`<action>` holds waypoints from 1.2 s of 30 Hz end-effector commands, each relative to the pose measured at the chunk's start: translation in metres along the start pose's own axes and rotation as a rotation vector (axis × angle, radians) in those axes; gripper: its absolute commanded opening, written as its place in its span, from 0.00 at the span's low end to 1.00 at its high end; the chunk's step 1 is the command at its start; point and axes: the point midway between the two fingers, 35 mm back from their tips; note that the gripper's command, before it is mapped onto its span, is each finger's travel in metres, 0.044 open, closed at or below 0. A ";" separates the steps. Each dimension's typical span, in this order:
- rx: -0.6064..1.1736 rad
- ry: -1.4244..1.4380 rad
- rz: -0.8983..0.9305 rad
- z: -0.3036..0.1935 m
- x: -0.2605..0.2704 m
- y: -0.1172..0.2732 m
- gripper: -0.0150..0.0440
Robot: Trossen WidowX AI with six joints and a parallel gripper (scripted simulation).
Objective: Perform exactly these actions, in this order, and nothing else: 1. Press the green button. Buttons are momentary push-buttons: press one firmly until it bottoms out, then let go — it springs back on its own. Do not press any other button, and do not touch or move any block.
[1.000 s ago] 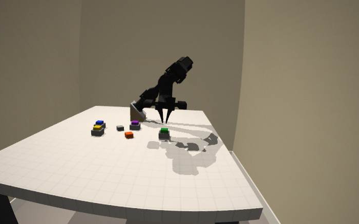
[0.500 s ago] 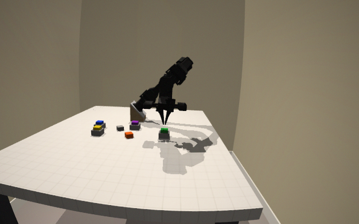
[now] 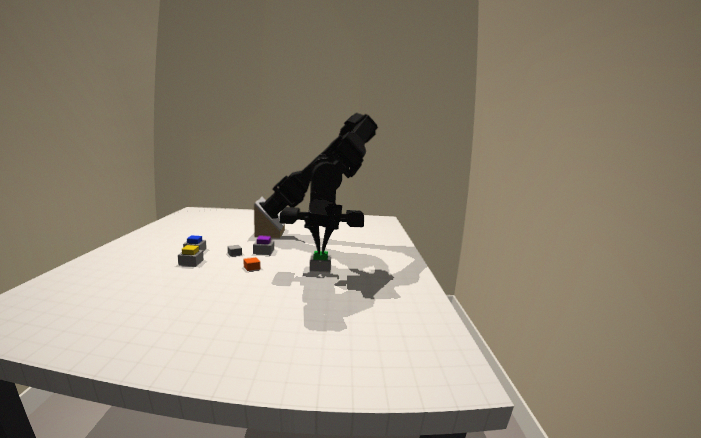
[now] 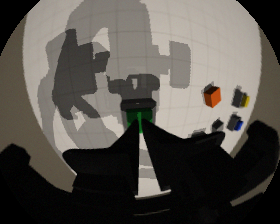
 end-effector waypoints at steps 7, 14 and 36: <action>0.007 -0.007 0.003 -0.002 0.000 -0.005 0.29; 0.007 -0.007 0.003 -0.002 0.000 -0.005 0.29; 0.010 -0.010 -0.001 -0.029 0.020 0.078 0.51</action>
Point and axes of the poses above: the point midway between the two fingers, 35 mm back from their tips, its own y axis back along the fingers, its own x axis across the jaws, z = x × y, and after that the axes turned 14 degrees about y, right-handed
